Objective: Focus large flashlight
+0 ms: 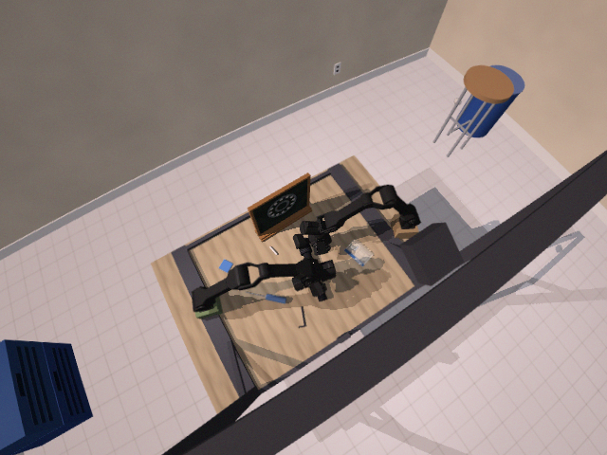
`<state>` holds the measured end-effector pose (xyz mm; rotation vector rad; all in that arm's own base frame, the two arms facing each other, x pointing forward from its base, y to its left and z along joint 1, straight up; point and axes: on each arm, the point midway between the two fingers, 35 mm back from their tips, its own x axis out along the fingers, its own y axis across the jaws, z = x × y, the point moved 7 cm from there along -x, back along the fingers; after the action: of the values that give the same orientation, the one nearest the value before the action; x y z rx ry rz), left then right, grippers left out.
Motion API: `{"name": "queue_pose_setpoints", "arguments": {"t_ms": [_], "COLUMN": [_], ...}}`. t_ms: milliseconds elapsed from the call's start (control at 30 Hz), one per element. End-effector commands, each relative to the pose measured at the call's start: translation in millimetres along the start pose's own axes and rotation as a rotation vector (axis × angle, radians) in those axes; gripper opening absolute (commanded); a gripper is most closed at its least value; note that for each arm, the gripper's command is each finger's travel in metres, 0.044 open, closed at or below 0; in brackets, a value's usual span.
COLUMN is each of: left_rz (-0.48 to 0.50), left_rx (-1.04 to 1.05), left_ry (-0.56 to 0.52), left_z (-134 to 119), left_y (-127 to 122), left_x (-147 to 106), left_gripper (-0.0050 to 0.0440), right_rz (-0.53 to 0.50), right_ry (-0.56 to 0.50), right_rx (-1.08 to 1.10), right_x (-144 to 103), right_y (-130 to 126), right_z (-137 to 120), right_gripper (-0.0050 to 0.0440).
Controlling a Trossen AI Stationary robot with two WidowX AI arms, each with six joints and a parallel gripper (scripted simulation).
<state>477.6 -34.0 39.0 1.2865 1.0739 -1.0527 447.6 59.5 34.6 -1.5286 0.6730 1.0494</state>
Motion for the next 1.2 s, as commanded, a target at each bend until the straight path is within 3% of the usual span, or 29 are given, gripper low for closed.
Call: {"name": "queue_pose_setpoints", "arguments": {"t_ms": [0, 133, 167, 667, 1167], "left_rz": [0.043, 0.043, 0.043, 0.043, 0.043], "left_rx": [-0.002, -0.002, -0.002, -0.002, -0.002], "left_ry": [-0.003, -0.003, -0.003, -0.003, -0.003], "left_z": [0, 0, 0, 0, 0], "left_y": [8, 8, 8, 8, 8], "left_x": [-18, -18, -18, -18, -18], "left_gripper": [0.013, 0.013, 0.013, 0.013, 0.013], "right_rz": [-0.038, -0.038, -0.038, -0.038, 0.141], "right_ry": [0.007, 0.007, 0.008, 0.008, 0.009], "right_rx": [0.003, 0.003, 0.003, 0.003, 0.002], "right_x": [-6, -6, -6, -6, -4], "right_y": [-12, -12, -12, -12, -28], "right_z": [-1, -1, -1, -1, -1], "right_gripper": [0.044, 0.044, 0.0226, 0.0226, 0.0226]}}
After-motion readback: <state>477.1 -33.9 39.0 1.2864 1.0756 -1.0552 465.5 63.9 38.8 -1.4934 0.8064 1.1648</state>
